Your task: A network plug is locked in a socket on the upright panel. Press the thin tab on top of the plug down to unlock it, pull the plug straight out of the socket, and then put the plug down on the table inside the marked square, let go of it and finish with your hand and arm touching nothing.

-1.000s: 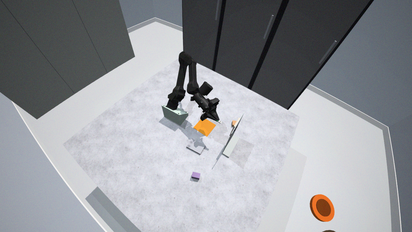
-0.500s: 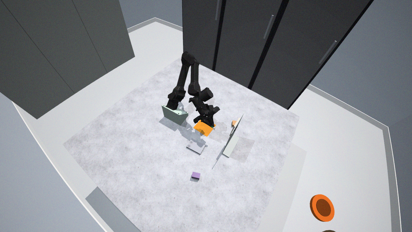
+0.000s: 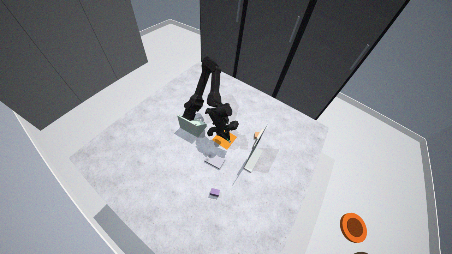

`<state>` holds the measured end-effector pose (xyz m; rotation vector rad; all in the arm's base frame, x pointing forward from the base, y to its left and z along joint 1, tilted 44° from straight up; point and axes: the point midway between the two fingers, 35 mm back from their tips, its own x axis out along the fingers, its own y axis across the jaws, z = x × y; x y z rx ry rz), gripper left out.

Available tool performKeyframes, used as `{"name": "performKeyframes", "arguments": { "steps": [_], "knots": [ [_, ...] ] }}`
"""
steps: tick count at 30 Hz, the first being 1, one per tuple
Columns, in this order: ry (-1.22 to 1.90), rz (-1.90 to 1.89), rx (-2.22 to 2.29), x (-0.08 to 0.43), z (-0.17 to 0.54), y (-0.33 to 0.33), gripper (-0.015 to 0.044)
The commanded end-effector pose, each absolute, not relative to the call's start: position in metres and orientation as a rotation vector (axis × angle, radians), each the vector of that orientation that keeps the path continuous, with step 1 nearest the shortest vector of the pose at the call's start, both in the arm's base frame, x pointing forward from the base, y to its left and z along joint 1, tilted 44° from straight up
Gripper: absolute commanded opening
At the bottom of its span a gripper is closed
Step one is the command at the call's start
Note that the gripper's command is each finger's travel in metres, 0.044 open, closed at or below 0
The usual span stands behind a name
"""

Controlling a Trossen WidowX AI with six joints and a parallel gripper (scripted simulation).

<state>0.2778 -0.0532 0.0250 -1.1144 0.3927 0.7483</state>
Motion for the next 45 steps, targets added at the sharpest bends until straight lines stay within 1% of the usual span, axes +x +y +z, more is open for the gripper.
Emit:
{"name": "performKeyframes", "arguments": {
  "steps": [1,14,27,45],
  "knots": [
    [0.343,0.815,-1.117,0.273,0.023,-0.047,0.0],
    [0.126,0.994,-1.087,0.255,0.023,-0.022,0.0],
    [-0.12,1.032,-1.035,0.243,0.038,-0.006,0.0],
    [-0.127,1.034,-1.035,0.245,0.029,0.0,0.0]
  ]
}}
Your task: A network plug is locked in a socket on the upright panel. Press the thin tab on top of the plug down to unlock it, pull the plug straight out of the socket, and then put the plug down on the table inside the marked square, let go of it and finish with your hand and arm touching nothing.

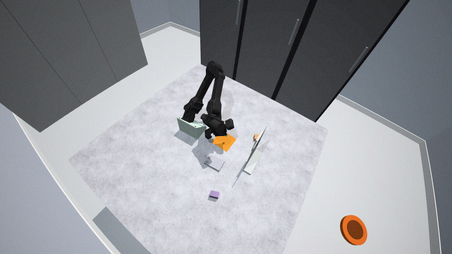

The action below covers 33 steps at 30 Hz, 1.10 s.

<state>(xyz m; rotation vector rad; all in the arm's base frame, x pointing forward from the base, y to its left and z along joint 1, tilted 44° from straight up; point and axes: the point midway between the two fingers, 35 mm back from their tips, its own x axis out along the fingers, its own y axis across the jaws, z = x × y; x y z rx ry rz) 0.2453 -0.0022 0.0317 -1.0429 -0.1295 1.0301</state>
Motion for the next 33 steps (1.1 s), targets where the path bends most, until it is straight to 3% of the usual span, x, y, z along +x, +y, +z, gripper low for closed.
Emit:
{"name": "performKeyframes", "arguments": {
  "steps": [1,33],
  "knots": [
    [-0.127,1.034,-1.035,0.245,0.028,0.001,0.0],
    [-0.12,1.036,-1.038,0.248,0.009,0.014,0.0]
  ]
}}
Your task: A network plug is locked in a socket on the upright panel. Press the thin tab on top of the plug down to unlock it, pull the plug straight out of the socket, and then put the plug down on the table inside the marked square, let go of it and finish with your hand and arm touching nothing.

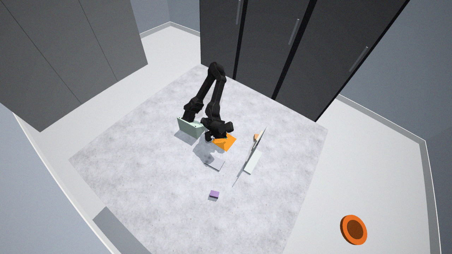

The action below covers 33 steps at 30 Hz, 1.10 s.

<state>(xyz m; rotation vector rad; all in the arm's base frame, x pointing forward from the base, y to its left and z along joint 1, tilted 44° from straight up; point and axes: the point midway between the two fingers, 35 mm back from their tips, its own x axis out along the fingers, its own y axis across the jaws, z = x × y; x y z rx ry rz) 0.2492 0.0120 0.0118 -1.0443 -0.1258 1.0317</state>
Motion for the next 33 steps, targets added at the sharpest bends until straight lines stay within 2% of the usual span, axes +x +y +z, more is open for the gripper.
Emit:
{"name": "performKeyframes", "arguments": {
  "steps": [1,33],
  "knots": [
    [-0.12,1.036,-1.038,0.248,0.009,0.015,0.0],
    [-0.123,1.029,-1.035,0.249,-0.002,0.03,0.0]
  ]
}}
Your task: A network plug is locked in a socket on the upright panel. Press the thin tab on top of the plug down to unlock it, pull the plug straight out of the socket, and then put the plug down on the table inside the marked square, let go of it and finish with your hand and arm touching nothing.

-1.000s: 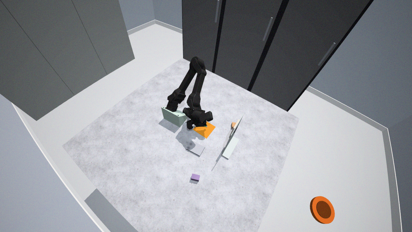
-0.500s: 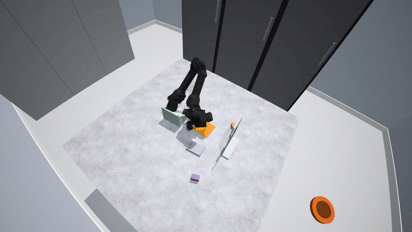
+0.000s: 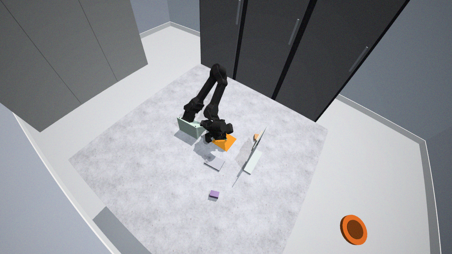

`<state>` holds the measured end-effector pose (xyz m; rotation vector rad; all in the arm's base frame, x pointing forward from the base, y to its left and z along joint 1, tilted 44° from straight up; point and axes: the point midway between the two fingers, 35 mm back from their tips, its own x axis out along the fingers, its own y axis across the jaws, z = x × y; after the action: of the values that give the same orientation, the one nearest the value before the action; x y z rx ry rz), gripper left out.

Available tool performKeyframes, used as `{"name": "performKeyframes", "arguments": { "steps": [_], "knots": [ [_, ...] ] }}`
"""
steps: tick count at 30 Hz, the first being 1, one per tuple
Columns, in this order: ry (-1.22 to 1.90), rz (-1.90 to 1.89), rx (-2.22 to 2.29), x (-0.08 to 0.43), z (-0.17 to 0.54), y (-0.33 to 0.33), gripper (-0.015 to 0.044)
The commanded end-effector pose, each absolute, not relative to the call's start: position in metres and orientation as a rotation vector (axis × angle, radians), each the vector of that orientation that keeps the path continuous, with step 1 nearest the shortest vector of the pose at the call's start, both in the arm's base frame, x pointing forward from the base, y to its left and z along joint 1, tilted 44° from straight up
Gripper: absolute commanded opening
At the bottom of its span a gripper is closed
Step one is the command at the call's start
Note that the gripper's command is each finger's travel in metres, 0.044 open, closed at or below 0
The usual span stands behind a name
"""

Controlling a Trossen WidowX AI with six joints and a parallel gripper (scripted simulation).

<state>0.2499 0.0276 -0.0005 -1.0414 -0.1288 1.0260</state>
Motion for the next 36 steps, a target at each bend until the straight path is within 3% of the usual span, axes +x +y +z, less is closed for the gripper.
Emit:
{"name": "performKeyframes", "arguments": {
  "steps": [1,32,36],
  "knots": [
    [-0.124,1.029,-1.035,0.2486,-0.0026,0.0304,0.0],
    [-0.132,1.023,-1.036,0.2503,-0.0056,0.0373,0.0],
    [-0.132,1.023,-1.036,0.2503,-0.0056,0.0373,0.0105]
  ]
}}
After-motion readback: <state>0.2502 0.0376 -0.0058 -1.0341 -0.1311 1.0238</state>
